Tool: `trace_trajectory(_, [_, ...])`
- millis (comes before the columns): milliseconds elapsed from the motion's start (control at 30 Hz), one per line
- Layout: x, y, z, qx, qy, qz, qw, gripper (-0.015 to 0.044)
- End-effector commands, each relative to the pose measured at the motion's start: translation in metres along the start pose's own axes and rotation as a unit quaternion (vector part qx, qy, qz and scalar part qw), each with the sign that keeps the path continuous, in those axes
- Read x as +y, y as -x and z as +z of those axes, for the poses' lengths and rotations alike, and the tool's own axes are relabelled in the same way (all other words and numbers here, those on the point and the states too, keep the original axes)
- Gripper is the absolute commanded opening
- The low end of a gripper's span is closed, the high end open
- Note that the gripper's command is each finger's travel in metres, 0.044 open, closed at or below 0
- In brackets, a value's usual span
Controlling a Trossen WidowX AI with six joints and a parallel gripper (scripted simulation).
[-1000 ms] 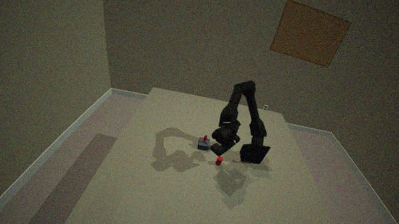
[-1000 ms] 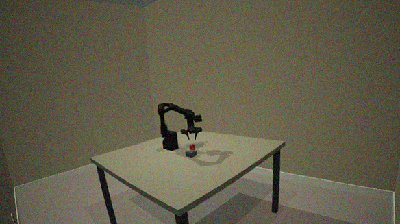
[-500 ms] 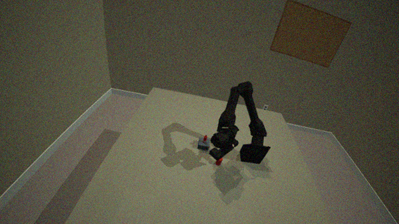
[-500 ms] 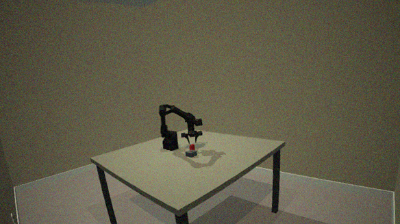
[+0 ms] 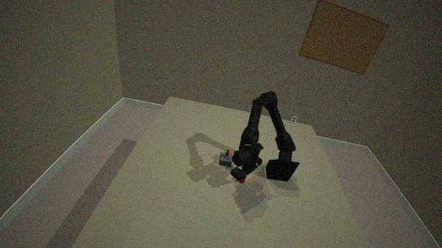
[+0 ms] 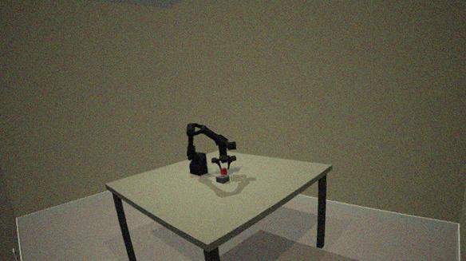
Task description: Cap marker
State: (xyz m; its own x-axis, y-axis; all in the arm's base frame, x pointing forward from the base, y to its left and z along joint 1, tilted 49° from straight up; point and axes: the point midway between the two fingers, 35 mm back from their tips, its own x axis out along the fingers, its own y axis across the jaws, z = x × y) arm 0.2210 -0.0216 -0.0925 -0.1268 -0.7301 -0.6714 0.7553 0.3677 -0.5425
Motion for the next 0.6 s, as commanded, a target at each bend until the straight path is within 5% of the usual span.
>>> trace_trajectory(0, [-0.001, -0.007, 0.000, -0.002, 0.005, -0.002, 1.000, 0.0256])
trace_trajectory(433, [-0.002, -0.025, -0.001, -0.003, 0.004, -0.003, 1.000, 0.0256])
trace_trajectory(567, [-0.002, -0.025, -0.001, -0.003, 0.004, -0.003, 1.000, 0.0151])
